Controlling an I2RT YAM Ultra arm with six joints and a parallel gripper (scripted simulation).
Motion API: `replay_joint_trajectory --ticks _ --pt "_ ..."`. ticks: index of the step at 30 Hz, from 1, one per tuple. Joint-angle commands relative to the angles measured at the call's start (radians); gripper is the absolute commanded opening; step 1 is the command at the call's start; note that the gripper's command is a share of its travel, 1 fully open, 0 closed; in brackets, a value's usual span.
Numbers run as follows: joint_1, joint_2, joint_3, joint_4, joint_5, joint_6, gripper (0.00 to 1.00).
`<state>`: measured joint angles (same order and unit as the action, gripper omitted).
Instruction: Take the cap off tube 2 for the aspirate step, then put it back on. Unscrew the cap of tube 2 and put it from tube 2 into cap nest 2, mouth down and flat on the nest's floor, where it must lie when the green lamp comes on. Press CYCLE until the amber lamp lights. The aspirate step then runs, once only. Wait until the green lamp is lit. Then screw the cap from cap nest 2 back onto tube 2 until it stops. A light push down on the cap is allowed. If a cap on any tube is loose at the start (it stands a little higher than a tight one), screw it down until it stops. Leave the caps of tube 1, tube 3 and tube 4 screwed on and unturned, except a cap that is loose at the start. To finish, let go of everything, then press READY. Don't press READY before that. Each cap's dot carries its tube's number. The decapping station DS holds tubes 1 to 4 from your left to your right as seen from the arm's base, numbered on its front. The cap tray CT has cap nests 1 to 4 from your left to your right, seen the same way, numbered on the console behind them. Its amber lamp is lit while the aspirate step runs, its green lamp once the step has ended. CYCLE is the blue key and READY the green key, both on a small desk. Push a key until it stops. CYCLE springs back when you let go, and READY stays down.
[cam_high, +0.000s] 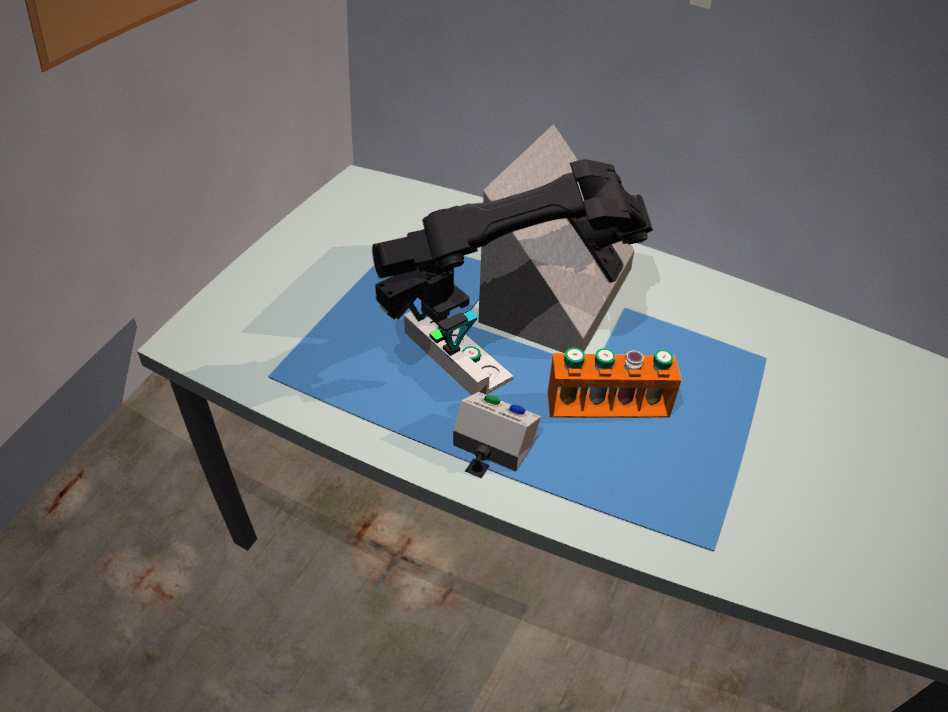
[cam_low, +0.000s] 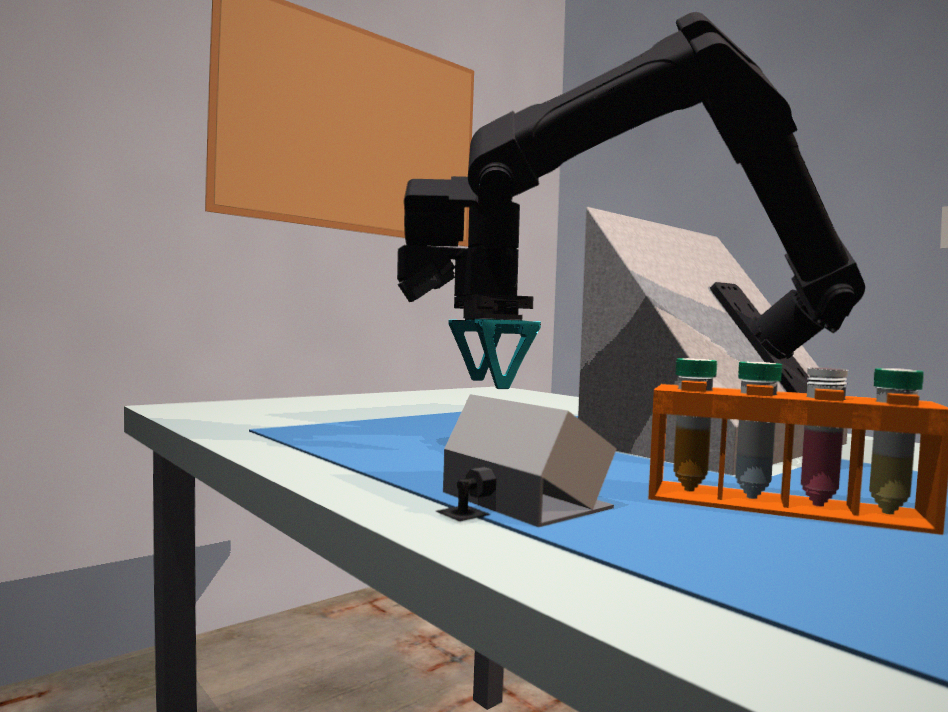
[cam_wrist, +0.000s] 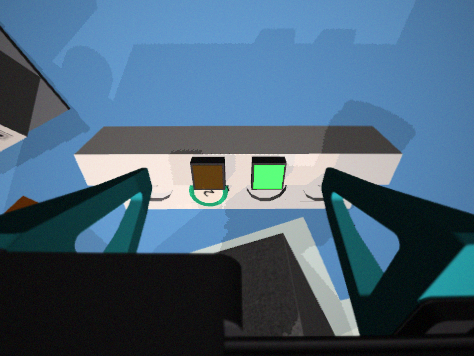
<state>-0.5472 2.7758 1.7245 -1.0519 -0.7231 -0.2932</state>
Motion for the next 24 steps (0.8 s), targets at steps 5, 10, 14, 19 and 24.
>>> replay_joint_trajectory --ticks 5,10,14,19,24 --pt "-0.007 -0.008 0.004 0.005 0.0 -0.001 1.0" --pt "-0.007 -0.008 0.004 0.005 0.0 -0.001 1.0" --pt "-0.007 -0.008 0.004 0.005 0.0 -0.001 1.0" --pt "-0.007 -0.008 0.004 0.005 0.0 -0.001 1.0" --pt "-0.054 -0.127 -0.082 -0.063 0.025 -0.055 0.47"
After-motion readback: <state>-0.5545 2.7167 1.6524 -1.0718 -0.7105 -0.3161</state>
